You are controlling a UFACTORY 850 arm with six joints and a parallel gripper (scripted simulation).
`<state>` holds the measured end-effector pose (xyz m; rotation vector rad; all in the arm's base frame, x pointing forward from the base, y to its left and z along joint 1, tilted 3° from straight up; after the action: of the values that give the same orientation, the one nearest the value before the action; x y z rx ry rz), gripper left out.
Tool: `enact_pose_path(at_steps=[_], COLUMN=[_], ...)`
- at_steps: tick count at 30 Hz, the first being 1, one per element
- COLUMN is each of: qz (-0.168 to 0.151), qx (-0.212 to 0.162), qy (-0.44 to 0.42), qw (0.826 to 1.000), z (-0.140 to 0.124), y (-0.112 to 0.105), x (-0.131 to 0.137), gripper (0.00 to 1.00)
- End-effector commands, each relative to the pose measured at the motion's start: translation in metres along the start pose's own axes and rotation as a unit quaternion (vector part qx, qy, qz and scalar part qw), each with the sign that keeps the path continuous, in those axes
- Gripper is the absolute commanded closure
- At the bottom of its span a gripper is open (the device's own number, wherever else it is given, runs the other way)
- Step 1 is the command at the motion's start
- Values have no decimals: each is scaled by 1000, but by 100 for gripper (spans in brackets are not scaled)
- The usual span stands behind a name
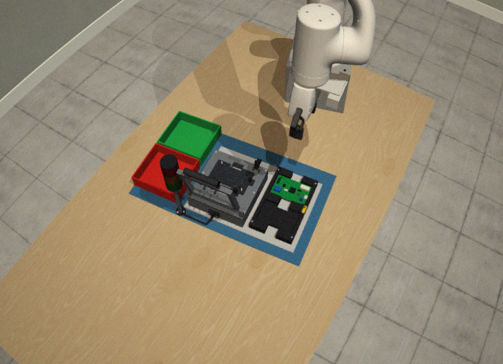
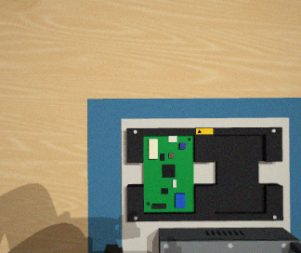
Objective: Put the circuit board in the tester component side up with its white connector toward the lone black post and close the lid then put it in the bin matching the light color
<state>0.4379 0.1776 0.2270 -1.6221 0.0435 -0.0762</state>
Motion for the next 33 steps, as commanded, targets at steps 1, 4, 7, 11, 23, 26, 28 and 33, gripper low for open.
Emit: enact_pose_path(at_steps=[1, 4, 7, 11, 23, 26, 28, 33], qz=[-1, -1, -1, -1, -1, -1, -1, -1], qx=[0, 0, 0, 0, 0, 0, 0, 0], qy=[0, 0, 0, 0, 0, 0, 0, 0], qw=[1000, 1000, 1000, 1000, 1000, 1000, 1000, 1000], z=[1, 1, 1, 1, 1, 1, 1, 1], y=[-1, -1, -1, 0, 43, 60, 79, 109], x=[1, 1, 1, 1, 1, 1, 1, 1], gripper=[0, 0, 0, 0, 0, 0, 0, 0])
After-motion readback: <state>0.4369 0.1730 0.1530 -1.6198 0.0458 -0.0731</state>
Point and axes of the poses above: the point where the finger pads meet when closed, its own y axis out along the fingers, its own x axis across the jaws, z = x × y, the point moved 7 cm from there along -y, back along the fingers, and after that the axes turned 15 degrees about y, right-handed, at the moved point
